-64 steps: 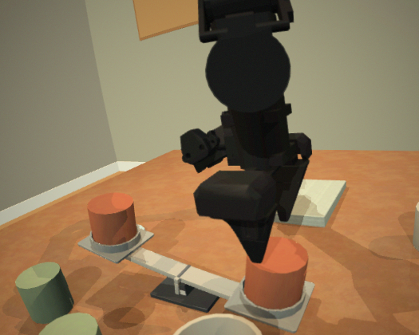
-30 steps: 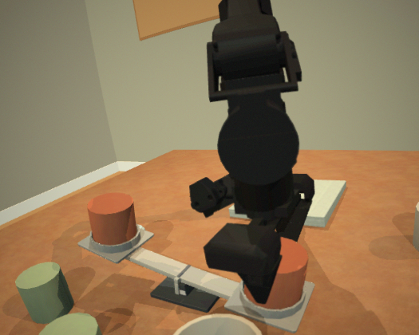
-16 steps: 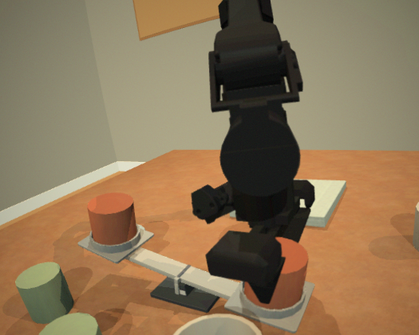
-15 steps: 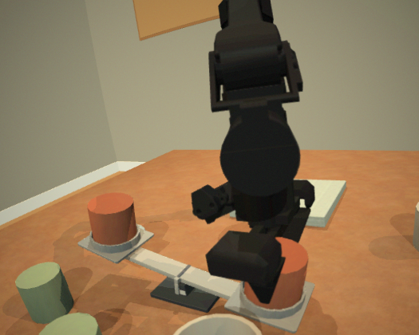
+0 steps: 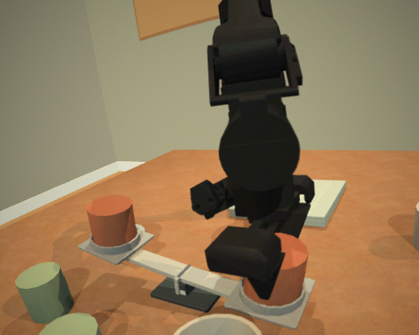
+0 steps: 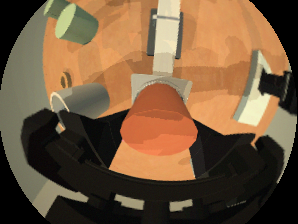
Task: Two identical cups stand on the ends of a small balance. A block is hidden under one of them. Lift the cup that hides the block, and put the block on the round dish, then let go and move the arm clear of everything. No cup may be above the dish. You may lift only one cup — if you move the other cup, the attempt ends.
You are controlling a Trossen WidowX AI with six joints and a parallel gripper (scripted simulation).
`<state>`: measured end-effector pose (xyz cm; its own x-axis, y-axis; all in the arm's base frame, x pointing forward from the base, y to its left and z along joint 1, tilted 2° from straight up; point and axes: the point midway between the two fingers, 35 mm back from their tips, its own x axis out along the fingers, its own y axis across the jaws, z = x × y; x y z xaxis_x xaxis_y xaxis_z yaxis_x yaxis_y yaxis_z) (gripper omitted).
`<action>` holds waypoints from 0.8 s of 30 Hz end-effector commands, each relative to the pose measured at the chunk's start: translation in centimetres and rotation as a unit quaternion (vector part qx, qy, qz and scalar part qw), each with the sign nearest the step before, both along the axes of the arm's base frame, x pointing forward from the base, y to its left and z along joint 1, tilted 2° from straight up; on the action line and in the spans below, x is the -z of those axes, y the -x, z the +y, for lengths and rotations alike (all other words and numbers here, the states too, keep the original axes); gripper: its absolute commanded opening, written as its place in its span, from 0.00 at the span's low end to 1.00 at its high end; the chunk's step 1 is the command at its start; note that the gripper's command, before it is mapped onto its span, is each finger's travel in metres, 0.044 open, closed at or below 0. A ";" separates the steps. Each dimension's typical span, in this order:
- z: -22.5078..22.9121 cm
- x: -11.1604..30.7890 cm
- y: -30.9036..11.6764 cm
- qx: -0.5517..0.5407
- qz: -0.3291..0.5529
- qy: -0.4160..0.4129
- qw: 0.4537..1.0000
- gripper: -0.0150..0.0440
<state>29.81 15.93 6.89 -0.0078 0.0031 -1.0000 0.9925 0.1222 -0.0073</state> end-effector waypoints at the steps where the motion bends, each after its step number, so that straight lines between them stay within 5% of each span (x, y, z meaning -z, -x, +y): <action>1: 0.1 -0.7 -0.3 0.002 -0.004 0.000 1.000 0.25; 24: 0.3 -3.7 -0.7 0.002 -0.004 0.000 1.000 0.25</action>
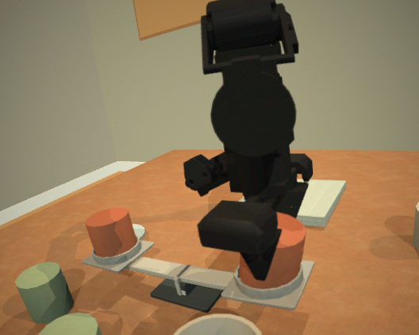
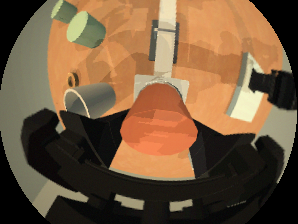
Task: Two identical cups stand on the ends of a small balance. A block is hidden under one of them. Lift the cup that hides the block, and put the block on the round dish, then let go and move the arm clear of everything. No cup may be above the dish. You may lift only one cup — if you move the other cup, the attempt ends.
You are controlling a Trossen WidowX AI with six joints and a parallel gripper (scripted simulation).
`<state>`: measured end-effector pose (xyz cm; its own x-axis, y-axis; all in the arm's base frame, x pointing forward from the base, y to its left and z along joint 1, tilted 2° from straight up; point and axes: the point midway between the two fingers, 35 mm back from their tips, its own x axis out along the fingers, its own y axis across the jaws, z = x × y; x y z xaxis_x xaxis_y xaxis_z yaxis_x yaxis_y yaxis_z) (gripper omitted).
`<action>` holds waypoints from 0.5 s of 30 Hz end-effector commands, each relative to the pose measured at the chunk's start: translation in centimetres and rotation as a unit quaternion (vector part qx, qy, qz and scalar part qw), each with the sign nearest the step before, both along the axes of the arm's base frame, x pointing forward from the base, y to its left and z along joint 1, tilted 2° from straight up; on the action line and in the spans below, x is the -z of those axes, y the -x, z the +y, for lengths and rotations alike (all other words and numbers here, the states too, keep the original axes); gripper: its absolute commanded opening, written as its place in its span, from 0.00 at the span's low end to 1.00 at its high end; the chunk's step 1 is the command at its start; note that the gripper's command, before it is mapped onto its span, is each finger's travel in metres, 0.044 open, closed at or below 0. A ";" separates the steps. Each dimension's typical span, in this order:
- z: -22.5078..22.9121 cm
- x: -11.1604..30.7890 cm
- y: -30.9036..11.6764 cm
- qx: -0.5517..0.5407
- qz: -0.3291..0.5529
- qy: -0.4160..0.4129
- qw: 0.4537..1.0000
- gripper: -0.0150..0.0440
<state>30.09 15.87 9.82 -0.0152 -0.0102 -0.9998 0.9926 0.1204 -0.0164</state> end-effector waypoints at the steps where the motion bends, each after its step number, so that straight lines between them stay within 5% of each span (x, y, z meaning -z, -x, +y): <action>1: 0.3 -0.8 -0.4 0.001 -0.008 -0.007 1.000 0.25; 15: 0.4 -2.7 -0.5 0.001 -0.008 -0.007 1.000 0.25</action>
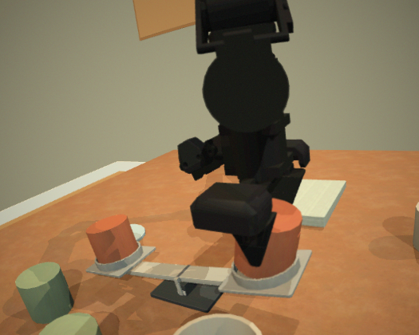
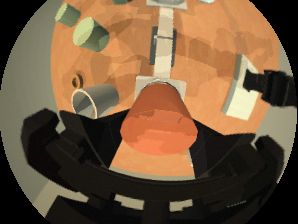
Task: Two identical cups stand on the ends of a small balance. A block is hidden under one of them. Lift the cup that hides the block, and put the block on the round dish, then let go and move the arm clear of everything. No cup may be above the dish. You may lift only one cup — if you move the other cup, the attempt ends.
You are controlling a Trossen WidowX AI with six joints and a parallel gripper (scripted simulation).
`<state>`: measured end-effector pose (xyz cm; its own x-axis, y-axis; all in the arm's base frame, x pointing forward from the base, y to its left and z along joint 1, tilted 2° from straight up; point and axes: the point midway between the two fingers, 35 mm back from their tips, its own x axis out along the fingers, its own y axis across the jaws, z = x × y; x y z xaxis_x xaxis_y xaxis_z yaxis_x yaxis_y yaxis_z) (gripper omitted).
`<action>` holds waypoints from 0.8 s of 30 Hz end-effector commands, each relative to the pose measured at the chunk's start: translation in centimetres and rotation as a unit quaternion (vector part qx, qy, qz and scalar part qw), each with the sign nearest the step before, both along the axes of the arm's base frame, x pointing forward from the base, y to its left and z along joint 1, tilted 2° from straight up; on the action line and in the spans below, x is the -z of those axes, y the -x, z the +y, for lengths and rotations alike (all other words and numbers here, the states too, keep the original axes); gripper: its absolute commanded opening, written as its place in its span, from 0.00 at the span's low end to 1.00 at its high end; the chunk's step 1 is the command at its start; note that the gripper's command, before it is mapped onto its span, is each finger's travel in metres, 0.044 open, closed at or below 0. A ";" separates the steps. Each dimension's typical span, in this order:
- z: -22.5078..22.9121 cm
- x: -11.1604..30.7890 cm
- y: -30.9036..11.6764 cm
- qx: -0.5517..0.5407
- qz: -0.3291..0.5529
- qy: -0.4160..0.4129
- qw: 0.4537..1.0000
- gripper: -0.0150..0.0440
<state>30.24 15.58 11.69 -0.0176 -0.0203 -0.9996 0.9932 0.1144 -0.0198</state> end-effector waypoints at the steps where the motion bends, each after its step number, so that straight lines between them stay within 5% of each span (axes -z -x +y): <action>1: 0.7 -0.9 -0.3 -0.002 -0.009 -0.012 1.000 0.25; 24: 0.6 -4.0 -0.2 -0.002 -0.009 -0.012 1.000 0.25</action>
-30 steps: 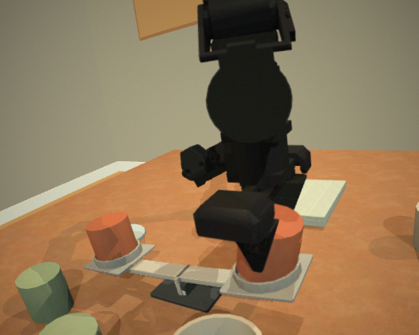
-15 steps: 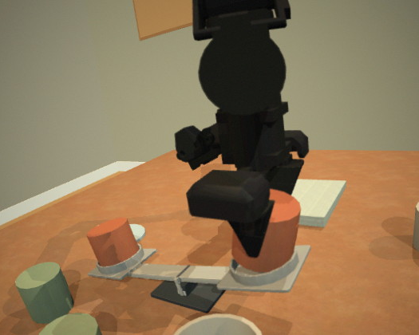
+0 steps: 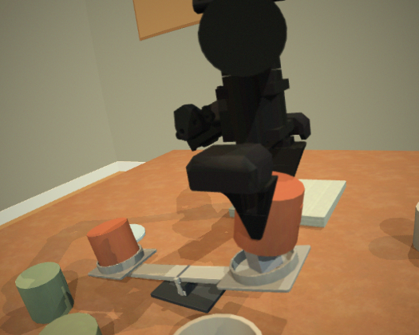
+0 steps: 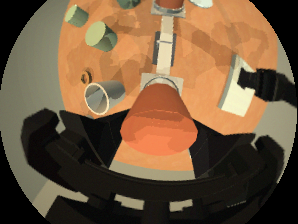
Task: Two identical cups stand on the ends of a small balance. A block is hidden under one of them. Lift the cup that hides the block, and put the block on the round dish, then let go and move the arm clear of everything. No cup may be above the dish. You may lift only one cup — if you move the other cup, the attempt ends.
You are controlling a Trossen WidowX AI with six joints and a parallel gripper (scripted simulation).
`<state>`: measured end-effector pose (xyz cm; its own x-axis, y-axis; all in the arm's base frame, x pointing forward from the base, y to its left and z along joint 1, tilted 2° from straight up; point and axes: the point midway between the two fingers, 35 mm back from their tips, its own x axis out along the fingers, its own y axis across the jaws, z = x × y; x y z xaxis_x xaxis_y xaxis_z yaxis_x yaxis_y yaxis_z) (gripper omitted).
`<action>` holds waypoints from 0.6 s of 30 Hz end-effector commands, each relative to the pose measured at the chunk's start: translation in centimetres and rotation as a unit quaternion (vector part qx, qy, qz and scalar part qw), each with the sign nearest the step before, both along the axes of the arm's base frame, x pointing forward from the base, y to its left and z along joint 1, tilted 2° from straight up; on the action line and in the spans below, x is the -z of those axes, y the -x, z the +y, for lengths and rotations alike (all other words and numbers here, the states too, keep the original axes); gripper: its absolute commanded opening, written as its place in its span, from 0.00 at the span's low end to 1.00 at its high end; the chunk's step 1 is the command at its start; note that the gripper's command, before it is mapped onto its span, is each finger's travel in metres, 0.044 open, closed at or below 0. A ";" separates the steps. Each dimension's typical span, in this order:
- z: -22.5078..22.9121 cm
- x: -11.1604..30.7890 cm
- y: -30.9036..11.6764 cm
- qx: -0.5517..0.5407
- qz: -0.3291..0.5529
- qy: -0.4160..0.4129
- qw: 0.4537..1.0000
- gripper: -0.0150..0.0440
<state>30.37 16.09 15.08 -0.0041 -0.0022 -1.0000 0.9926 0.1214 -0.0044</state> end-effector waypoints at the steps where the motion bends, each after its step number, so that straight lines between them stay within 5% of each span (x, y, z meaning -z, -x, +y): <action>1: 0.1 -0.7 0.0 0.002 -0.002 -0.003 1.000 0.25; 18: -0.1 -2.9 0.3 0.002 -0.002 -0.003 1.000 0.25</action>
<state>30.09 15.93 17.42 -0.0044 -0.0024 -1.0000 0.9926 0.1212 -0.0047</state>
